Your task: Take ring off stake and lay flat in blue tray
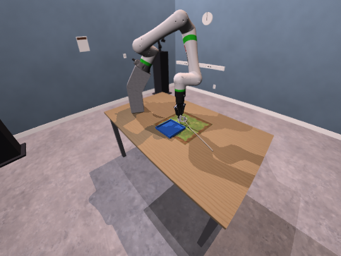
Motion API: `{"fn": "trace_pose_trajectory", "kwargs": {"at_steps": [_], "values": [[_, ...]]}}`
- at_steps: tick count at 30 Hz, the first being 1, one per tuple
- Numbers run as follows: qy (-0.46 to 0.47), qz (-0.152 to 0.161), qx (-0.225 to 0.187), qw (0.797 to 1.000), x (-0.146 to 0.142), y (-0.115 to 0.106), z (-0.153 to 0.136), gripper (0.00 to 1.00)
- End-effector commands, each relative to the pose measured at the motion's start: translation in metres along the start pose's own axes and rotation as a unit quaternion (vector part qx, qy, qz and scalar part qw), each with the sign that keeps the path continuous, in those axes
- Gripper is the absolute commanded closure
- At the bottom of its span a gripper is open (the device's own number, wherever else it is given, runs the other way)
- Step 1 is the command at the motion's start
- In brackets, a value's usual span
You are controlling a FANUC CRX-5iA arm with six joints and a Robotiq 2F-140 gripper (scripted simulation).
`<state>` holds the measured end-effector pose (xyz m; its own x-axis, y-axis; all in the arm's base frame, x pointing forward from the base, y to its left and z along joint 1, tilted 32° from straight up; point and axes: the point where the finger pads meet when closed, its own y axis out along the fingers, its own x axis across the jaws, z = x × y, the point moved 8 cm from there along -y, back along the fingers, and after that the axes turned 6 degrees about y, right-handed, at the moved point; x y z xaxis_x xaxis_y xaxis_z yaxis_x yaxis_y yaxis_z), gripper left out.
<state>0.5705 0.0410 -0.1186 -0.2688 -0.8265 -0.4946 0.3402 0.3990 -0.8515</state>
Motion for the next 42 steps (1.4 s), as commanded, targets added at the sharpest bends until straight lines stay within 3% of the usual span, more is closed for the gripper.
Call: {"fn": "trace_pose_trajectory", "kwargs": {"at_steps": [1, 42], "values": [[0.0, 0.0, 0.001, 1.0, 0.0, -0.001, 0.0, 0.9], [0.0, -0.005, -0.052, 0.999, -0.013, -0.006, 0.011, 0.9]]}}
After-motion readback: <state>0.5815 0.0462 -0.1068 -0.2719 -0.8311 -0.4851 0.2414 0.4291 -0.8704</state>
